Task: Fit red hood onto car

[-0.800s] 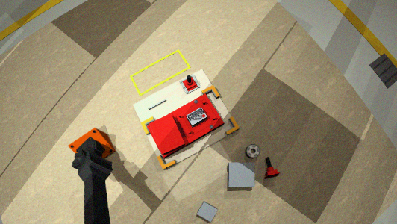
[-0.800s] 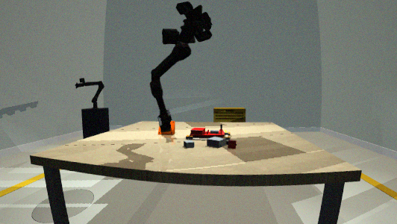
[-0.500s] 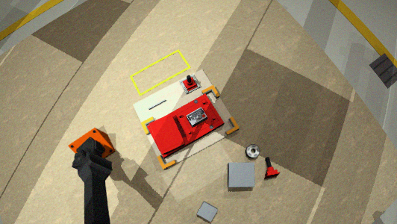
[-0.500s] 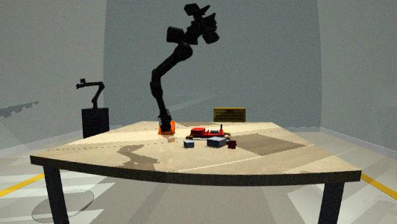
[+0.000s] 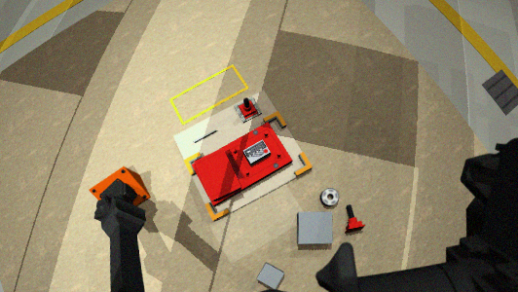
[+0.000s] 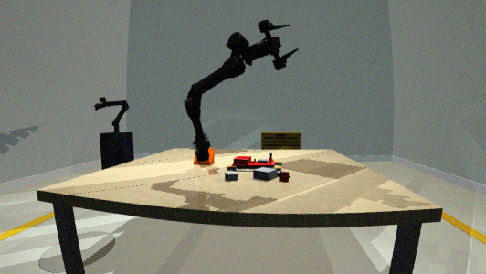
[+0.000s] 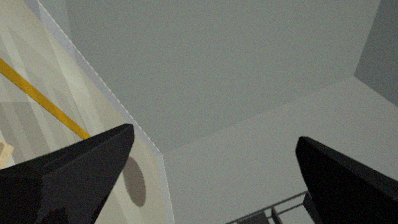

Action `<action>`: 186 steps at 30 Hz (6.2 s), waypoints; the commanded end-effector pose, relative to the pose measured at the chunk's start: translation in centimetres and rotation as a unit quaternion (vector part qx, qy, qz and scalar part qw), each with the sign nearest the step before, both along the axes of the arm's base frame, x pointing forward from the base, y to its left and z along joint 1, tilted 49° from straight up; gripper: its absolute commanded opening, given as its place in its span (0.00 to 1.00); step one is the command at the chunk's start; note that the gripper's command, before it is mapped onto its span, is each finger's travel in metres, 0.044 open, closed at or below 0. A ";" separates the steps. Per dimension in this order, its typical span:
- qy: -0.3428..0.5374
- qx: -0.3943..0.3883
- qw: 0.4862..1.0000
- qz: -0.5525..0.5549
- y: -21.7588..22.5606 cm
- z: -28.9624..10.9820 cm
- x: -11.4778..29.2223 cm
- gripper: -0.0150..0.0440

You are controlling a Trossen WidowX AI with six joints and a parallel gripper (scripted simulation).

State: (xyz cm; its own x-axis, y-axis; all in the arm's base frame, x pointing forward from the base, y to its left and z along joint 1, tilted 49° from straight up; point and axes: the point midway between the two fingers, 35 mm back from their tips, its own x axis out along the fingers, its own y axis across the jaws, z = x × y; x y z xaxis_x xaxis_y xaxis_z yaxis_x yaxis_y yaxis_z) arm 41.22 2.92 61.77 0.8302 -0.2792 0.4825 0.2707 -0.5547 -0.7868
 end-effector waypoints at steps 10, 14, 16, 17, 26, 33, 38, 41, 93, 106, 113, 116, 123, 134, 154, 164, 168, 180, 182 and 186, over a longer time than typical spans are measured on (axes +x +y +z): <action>0.187 0.078 0.979 0.035 1.9 -12.4 5.2 1.00; 0.244 0.103 0.964 0.032 2.1 -16.4 5.8 1.00; 0.272 0.116 0.955 0.029 2.2 -18.5 6.0 1.00; 0.286 0.122 0.950 0.026 2.3 -19.5 6.0 1.00; 0.405 0.176 0.897 -0.012 2.1 -28.7 4.9 1.00; 0.490 0.211 0.843 -0.066 1.5 -35.5 2.3 1.00; 0.542 0.229 0.800 -0.117 0.7 -39.8 -0.5 1.00; 0.570 0.237 0.772 -0.152 0.1 -42.0 -2.5 1.00; 0.661 0.194 0.586 -0.428 -6.0 -49.8 -18.8 1.00; 0.661 0.194 0.586 -0.428 -6.5 -50.4 -18.9 1.00; 0.660 0.194 0.586 -0.428 -6.8 -50.6 -19.0 1.00; 0.660 0.194 0.586 -0.428 -7.0 -50.7 -19.0 1.00; 0.660 0.194 0.586 -0.428 -7.3 -51.0 -19.1 1.00; 0.660 0.194 0.586 -0.428 -7.7 -51.4 -19.2 1.00; 0.660 0.193 0.586 -0.429 -8.6 -52.2 -19.6 1.00; 0.660 0.193 0.586 -0.429 -8.8 -52.4 -19.6 1.00; 0.660 0.193 0.586 -0.429 -9.0 -52.6 -19.6 1.00; 0.660 0.193 0.586 -0.429 -9.4 -53.0 -19.7 1.00; 0.660 0.193 0.586 -0.429 -9.5 -53.0 -19.7 1.00; 0.660 0.193 0.586 -0.429 -9.6 -53.2 -19.7 1.00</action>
State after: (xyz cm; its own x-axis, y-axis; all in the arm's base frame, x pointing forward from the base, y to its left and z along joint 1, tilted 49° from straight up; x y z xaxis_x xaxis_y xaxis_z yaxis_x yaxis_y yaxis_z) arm 21.69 -6.54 8.79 -0.1136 -0.7403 -0.6627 -0.9608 0.2515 -0.1163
